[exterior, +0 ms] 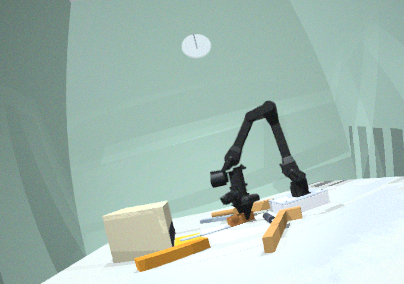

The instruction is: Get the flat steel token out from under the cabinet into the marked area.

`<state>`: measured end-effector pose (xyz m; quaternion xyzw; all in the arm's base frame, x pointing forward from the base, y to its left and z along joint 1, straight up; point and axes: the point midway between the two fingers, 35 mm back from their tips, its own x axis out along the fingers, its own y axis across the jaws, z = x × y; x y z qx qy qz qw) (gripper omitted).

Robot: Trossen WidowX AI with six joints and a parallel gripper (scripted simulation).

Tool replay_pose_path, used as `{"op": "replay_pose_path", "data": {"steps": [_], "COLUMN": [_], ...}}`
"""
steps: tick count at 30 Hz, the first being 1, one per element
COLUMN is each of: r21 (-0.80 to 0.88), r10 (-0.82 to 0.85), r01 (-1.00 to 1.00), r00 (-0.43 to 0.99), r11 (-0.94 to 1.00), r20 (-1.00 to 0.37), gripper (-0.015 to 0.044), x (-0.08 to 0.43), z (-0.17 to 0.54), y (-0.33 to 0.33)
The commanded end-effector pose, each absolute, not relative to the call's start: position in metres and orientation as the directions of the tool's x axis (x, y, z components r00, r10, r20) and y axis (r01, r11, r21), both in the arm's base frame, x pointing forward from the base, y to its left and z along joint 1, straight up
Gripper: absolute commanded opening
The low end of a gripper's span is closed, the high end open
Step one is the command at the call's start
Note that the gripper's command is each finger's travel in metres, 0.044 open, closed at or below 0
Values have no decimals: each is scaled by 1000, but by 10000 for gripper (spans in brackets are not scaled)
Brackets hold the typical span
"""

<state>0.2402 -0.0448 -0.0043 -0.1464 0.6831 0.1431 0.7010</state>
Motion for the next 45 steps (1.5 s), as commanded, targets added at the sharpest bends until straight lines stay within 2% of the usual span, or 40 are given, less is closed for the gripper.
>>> {"op": "replay_pose_path", "data": {"steps": [1, 45], "r21": [-10, -16], "r10": [1, -3], "r01": [-424, -505], "r00": [27, 26], "r11": [906, 863], "r20": [-1000, -1000], "gripper": [0, 0], "x": [241, 251], "z": [-3, -2], "y": [-46, -92]}}
